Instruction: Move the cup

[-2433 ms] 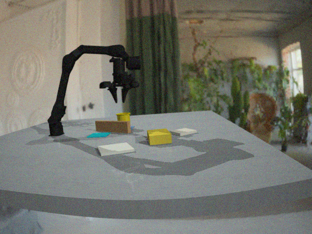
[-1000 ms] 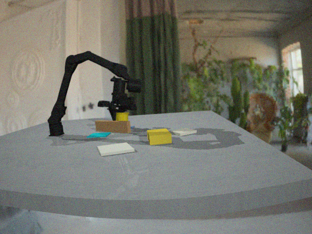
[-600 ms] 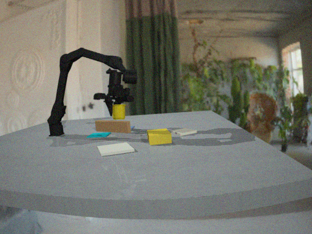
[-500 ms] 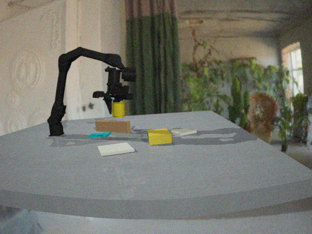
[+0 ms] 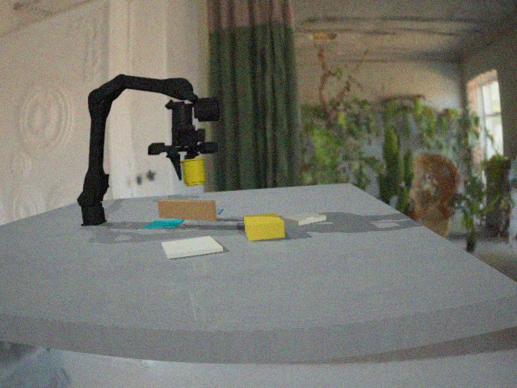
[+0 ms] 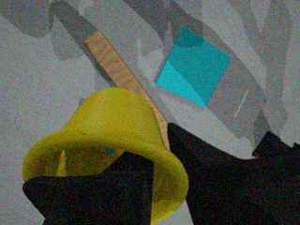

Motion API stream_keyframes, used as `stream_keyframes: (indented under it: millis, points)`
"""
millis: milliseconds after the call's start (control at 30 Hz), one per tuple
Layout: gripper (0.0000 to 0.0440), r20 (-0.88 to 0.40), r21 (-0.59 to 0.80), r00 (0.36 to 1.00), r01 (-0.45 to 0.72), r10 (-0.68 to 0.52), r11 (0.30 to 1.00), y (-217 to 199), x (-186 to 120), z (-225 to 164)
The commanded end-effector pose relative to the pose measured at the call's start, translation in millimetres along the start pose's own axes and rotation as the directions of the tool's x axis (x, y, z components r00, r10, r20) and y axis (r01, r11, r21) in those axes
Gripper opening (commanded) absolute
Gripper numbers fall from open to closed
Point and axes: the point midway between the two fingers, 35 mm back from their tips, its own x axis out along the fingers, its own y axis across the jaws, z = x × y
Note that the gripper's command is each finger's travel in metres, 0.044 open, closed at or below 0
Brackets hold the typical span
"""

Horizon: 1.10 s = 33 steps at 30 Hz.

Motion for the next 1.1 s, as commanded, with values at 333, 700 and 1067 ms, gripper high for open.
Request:
stream_keyframes:
  millis: [333,700,1067]
  points:
    - [0.0000,0.031,0.112,0.998,-0.054,0.051,0.992,-18.3,0.1,28.4]
    - [0.0000,0.054,0.178,0.996,-0.076,0.067,0.981,-34.4,11.0,43.1]
    - [0.0000,0.066,0.228,0.995,-0.086,0.072,0.970,-49.5,30.9,47.5]
